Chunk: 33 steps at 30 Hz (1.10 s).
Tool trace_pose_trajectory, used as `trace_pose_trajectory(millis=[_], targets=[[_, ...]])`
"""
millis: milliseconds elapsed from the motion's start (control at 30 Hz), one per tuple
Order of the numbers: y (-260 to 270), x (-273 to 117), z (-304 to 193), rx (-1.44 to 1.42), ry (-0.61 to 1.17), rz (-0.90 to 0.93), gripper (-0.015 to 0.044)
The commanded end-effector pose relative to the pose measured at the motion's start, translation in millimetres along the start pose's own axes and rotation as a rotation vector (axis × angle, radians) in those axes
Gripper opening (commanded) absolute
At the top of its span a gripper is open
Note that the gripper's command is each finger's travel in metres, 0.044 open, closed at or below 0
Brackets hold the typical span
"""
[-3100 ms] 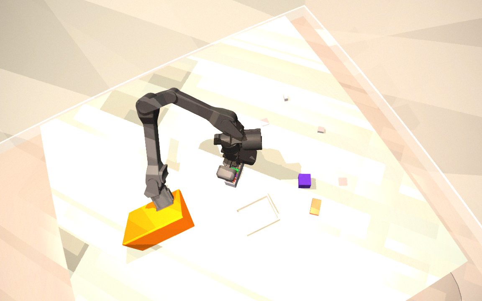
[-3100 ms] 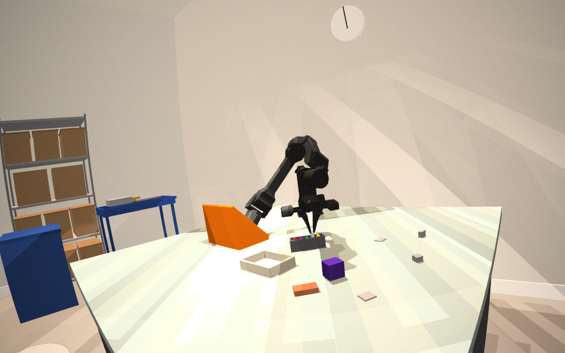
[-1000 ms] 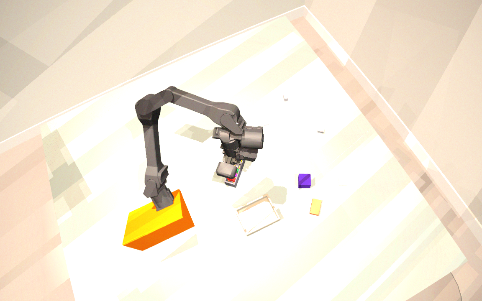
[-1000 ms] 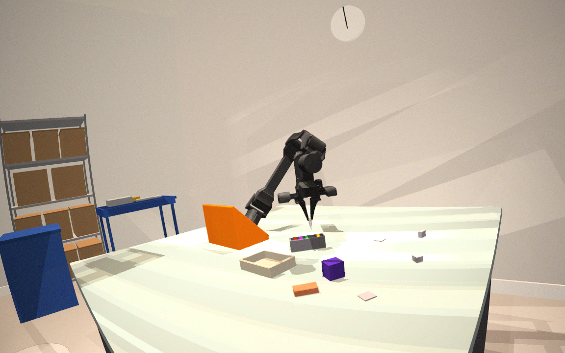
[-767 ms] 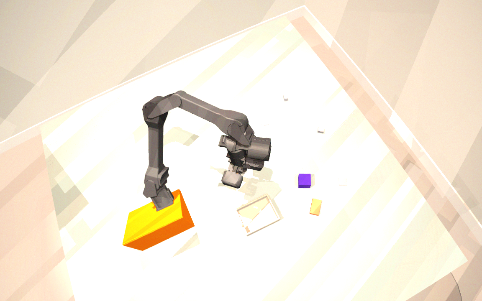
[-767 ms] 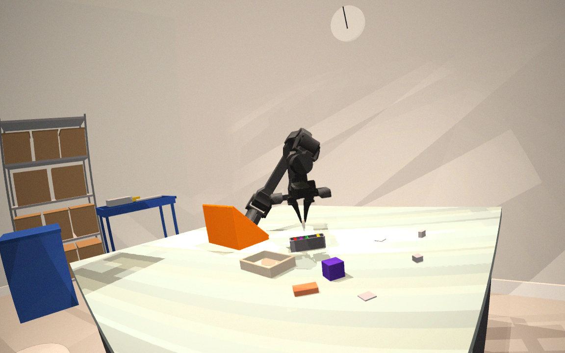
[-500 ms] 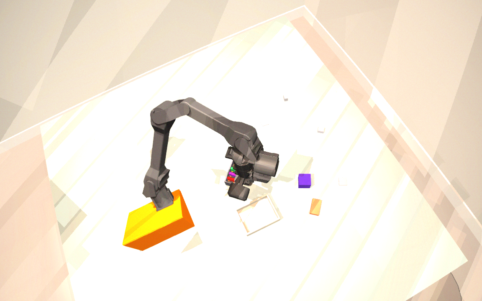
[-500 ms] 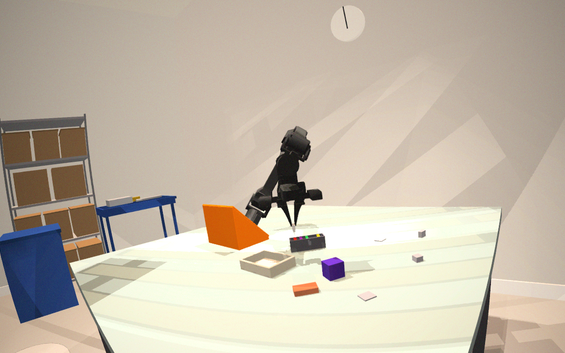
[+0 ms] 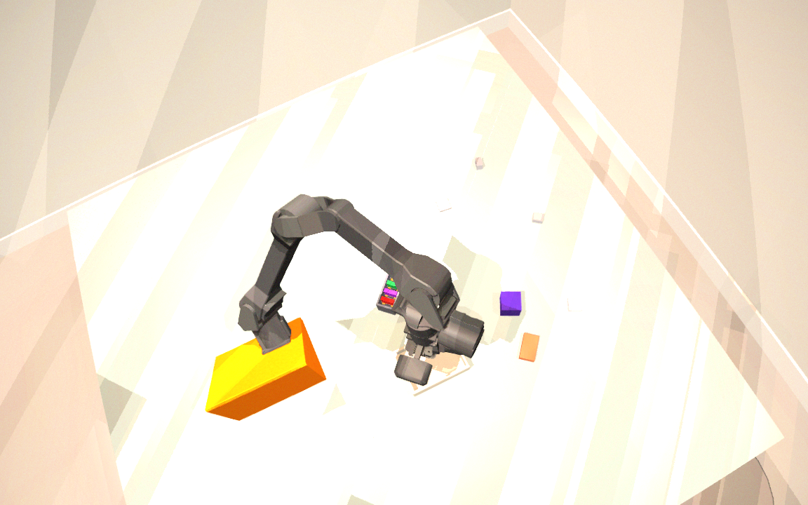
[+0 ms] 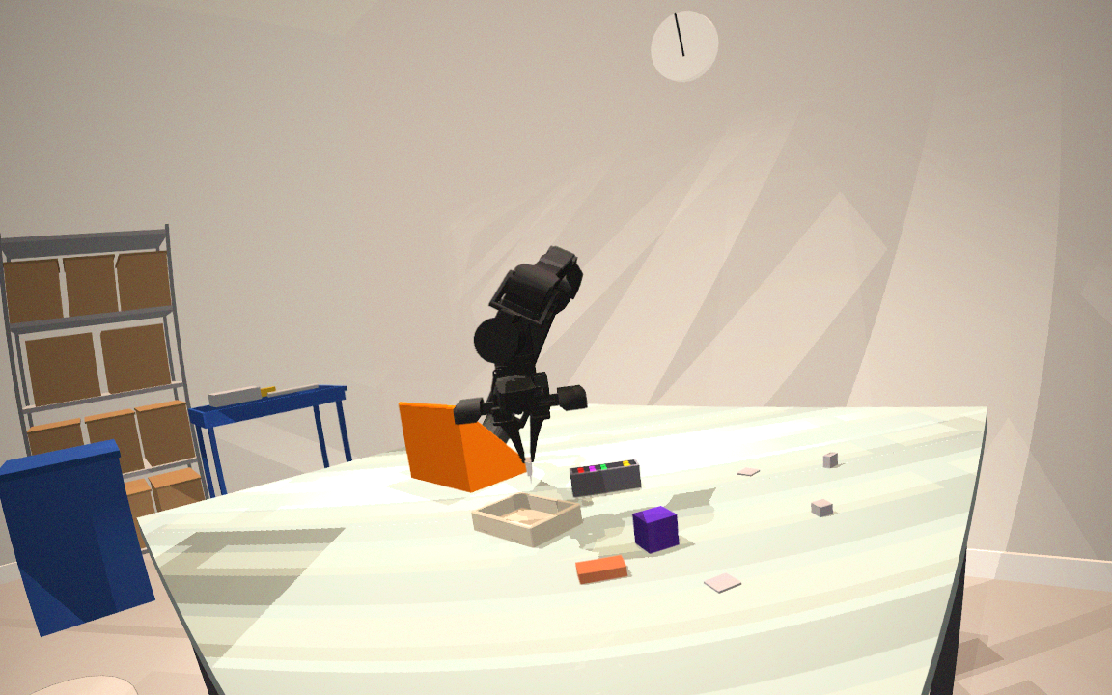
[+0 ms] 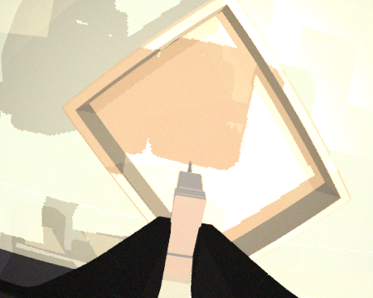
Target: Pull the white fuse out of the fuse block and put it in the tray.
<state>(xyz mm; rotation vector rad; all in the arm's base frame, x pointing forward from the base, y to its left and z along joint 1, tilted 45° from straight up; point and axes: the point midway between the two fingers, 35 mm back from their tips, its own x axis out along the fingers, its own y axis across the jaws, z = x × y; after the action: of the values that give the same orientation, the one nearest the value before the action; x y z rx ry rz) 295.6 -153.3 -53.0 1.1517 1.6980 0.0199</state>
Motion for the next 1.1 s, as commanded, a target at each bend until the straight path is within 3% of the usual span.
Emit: trace_pose_trajectory(millis=[0, 1000, 1067], targets=[[-15.3, 2.4, 7.4, -0.005, 0.003, -0.002, 0.0000], [-15.0, 42.6, 7.2, -0.005, 0.003, 0.000, 0.0000], [-15.2, 38.9, 7.6, -0.009, 0.002, -0.004, 0.0053]])
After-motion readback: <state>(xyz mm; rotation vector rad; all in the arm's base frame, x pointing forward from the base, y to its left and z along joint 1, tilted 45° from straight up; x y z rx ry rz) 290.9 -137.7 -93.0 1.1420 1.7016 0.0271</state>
